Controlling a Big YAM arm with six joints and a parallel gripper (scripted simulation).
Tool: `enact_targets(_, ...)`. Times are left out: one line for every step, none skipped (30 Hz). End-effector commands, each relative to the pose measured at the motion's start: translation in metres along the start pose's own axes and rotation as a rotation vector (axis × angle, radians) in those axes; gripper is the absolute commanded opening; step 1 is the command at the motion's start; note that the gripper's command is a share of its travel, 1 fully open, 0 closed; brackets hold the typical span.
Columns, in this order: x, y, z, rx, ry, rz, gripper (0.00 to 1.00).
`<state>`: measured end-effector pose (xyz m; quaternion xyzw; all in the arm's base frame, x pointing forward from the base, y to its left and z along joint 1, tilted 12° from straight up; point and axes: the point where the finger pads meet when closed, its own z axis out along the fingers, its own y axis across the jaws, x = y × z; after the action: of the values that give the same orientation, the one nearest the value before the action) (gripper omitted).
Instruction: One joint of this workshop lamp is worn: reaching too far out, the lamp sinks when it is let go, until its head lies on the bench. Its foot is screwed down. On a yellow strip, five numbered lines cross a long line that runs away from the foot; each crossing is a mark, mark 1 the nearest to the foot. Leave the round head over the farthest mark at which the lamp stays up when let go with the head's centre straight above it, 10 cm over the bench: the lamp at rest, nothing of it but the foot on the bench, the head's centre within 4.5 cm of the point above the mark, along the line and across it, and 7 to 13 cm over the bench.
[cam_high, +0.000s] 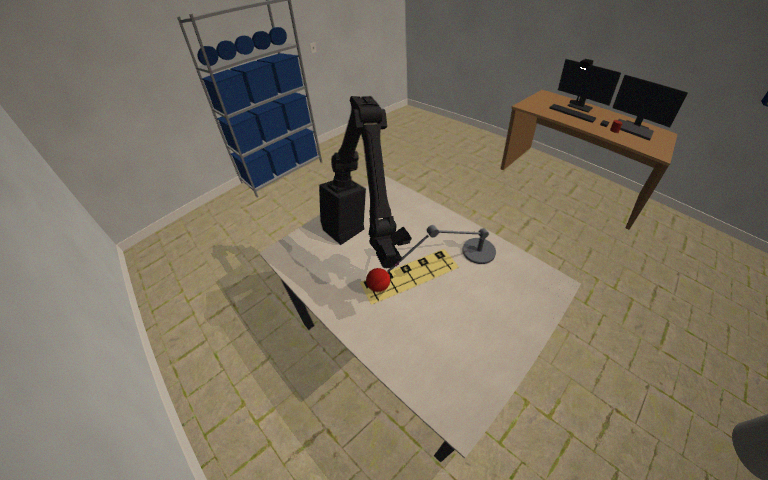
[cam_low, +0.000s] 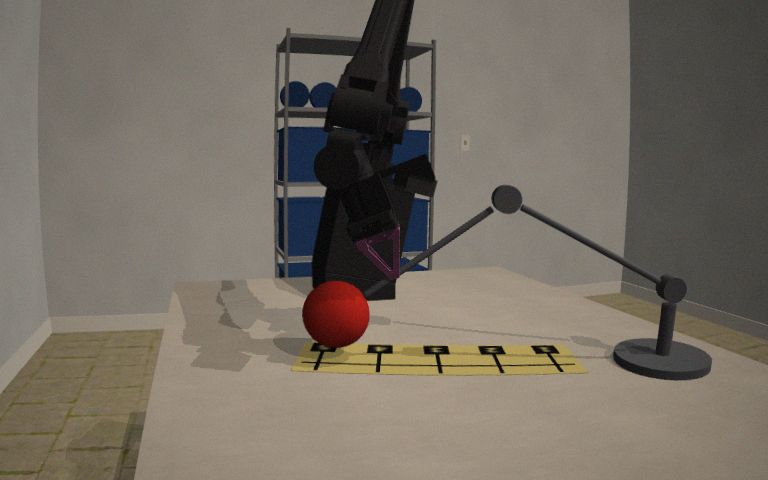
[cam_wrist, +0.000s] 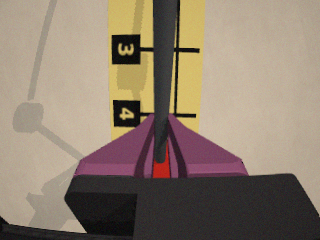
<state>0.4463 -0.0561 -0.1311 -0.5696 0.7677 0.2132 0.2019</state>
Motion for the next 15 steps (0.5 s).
enact_targets(0.043,-0.019,-0.025,0.045,0.044,0.01,0.0)
enact_targets(0.041,-0.019,-0.025,0.045,0.044,0.01,0.0)
enact_targets(0.038,-0.019,-0.025,0.045,0.044,0.01,0.0)
enact_targets(0.036,-0.019,-0.025,0.045,0.044,0.01,0.0)
enact_targets(0.033,-0.019,-0.025,0.045,0.044,0.01,0.0)
enact_targets(0.031,-0.019,-0.025,0.045,0.044,0.01,0.0)
enact_targets(0.028,-0.02,-0.025,0.045,0.044,0.01,0.0)
enact_targets(0.026,-0.02,-0.025,0.045,0.044,0.01,0.0)
enact_targets(0.023,-0.02,-0.025,0.045,0.044,0.01,0.0)
enact_targets(0.021,-0.02,-0.025,0.045,0.044,0.01,0.0)
enact_targets(0.018,-0.02,-0.025,0.045,0.044,0.01,0.0)
enact_targets(0.016,-0.02,-0.026,0.045,0.044,0.01,0.0)
enact_targets(0.013,-0.02,-0.026,0.045,0.044,0.01,0.0)
enact_targets(0.011,-0.02,-0.026,0.045,0.044,0.01,0.0)
enact_targets(0.008,-0.02,-0.026,0.045,0.044,0.01,0.0)
